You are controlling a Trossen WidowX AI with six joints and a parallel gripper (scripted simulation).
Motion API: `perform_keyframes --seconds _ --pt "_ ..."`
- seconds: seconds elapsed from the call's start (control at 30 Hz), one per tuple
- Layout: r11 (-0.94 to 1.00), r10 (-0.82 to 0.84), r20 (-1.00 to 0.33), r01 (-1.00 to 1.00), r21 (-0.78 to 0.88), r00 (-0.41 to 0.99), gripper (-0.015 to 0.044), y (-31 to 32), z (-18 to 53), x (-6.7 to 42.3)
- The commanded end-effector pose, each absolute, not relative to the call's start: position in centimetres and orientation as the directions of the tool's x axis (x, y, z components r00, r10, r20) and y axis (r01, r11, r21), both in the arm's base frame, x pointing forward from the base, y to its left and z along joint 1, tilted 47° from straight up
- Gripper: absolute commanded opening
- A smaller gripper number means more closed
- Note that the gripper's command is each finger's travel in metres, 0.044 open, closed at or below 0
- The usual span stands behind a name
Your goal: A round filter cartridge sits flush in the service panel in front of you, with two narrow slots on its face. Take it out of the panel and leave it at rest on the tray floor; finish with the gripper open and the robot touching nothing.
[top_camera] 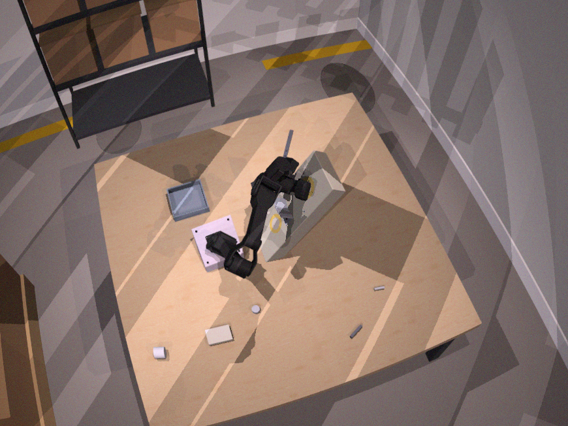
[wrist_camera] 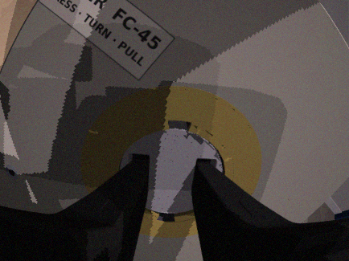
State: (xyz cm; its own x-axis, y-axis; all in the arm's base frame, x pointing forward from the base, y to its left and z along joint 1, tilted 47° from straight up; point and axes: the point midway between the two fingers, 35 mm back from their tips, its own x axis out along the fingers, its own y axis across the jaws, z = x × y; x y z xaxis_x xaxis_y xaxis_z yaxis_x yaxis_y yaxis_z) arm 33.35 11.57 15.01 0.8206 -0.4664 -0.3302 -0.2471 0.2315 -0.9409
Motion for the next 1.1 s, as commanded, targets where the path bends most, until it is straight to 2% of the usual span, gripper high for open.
perform_keyframes --seconds 0.0,0.5,1.07 --pt "0.136 -0.468 -0.338 -0.311 -0.941 0.816 0.0000 11.19 14.84 33.74" --pt "-0.315 -0.468 -0.338 -0.512 -0.799 0.816 0.0000 11.04 14.74 33.98" --pt "-0.723 -0.468 -0.338 -0.574 -0.384 0.816 0.0000 10.98 14.70 34.08"
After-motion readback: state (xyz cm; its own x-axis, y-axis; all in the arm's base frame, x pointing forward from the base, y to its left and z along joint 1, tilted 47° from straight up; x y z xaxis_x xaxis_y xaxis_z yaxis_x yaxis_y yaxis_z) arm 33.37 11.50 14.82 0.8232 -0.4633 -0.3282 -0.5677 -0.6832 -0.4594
